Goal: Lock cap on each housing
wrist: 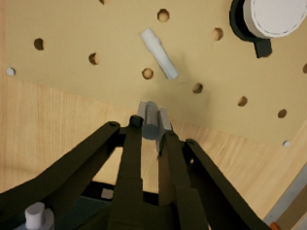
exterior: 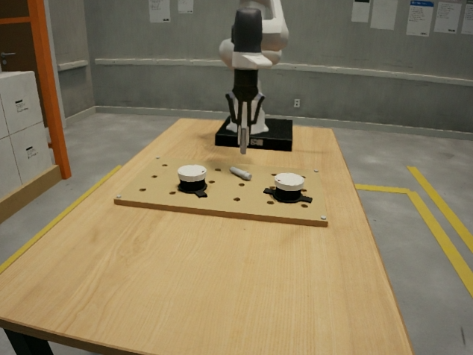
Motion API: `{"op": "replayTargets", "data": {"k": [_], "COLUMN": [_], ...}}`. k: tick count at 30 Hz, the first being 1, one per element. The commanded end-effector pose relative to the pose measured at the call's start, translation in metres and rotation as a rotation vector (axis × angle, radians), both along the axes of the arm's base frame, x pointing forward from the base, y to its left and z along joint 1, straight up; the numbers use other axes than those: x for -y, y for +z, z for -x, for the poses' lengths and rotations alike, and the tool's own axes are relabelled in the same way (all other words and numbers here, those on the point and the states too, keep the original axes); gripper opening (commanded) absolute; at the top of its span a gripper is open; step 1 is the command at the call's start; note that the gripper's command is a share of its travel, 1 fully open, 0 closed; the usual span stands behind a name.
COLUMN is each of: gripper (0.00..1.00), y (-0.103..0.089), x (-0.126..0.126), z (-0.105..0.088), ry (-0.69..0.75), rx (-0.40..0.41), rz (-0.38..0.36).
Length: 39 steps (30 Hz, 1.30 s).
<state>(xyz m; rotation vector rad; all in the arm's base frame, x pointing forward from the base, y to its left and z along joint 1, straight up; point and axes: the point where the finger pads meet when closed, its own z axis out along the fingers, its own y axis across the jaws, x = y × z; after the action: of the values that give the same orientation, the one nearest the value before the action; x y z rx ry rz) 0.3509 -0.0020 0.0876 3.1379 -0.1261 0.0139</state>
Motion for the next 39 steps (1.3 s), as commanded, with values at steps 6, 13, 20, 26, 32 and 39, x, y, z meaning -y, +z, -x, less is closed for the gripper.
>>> {"op": "replayTargets", "data": {"k": [6, 13, 20, 26, 32, 39], "gripper": [0.10, 0.10, 0.10, 0.10, 0.10, 0.10], "y": [0.019, 0.029, 0.042, 0.049, 0.052, 0.054], "x": [0.000, 0.000, 0.000, 0.000, 0.000, 0.000], "z": [0.002, 0.002, 0.002, 0.002, 0.002, 0.002], "ry": [-0.009, -0.009, -0.009, -0.009, -0.009, -0.009], "rx": [-0.009, -0.009, -0.009, -0.009, -0.009, -0.009], "rz": [-0.002, -0.002, -0.002, -0.002, -0.002, -0.002]}}
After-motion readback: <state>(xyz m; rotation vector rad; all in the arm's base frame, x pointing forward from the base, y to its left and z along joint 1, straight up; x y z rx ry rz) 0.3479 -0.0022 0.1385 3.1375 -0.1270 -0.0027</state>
